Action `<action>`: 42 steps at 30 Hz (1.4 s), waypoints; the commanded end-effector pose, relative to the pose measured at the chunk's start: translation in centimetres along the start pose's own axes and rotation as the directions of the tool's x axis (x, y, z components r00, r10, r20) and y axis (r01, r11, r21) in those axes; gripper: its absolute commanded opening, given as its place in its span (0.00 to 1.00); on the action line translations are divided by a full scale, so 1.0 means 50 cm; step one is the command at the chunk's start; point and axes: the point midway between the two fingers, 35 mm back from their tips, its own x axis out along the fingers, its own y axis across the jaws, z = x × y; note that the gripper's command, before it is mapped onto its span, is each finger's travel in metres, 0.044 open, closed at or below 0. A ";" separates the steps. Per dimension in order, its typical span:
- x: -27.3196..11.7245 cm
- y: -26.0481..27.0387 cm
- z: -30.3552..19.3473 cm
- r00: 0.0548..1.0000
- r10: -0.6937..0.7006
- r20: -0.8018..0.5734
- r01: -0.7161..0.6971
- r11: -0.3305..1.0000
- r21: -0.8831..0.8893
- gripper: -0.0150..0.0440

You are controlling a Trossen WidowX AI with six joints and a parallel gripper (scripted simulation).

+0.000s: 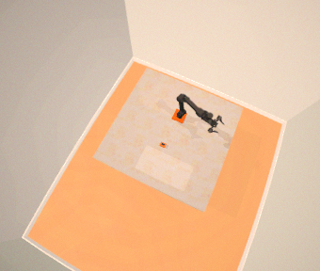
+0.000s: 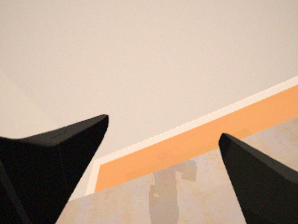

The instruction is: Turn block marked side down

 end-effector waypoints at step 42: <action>-0.716 -0.887 -0.134 0.178 -0.540 -0.822 0.980 0.177 0.096 1.00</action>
